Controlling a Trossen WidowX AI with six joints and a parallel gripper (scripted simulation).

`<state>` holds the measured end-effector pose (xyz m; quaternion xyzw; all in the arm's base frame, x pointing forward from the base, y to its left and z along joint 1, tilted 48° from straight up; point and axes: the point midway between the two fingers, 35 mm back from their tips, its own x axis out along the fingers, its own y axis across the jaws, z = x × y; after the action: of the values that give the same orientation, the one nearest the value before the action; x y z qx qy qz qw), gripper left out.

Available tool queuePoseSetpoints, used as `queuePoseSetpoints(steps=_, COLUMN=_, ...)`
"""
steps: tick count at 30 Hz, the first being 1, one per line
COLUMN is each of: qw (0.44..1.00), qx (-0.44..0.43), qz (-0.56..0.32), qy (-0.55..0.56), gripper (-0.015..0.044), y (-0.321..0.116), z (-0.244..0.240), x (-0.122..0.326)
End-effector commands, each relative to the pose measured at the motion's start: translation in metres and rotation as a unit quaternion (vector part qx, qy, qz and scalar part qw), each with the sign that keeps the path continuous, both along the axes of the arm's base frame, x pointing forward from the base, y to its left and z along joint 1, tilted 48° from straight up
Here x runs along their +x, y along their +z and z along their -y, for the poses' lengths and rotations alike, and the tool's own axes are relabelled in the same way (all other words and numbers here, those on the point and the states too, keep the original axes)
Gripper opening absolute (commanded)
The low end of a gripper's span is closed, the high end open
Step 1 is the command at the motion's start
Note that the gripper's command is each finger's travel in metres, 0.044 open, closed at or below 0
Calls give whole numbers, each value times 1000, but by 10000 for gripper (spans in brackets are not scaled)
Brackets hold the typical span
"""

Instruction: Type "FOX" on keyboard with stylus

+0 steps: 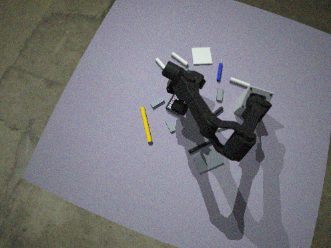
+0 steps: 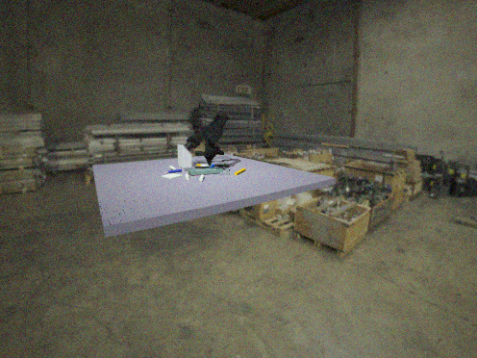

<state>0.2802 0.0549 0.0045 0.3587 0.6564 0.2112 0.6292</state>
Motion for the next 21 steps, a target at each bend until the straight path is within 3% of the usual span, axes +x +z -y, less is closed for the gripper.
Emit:
queuePoseSetpoints(steps=1, qw=1000, qx=2, qz=-7, qy=-3, gripper=0, y=1, z=-3, x=-3)
queuePoseSetpoints(steps=5, qw=1000, qx=2, qz=-7, qy=-3, gripper=0, y=3, z=-1, x=-3)
queuePoseSetpoints(steps=11, qw=1000, qx=1, qz=-7, qy=-3, gripper=0, y=41, z=42, x=-5)
queuePoseSetpoints(steps=20, qw=1000, qx=2, qz=-6, qy=-9, gripper=0, y=37, z=40, x=-4)
queuePoseSetpoints(steps=21, qw=1000, qx=1, qz=-5, qy=-7, gripper=26, y=37, z=40, x=-3)
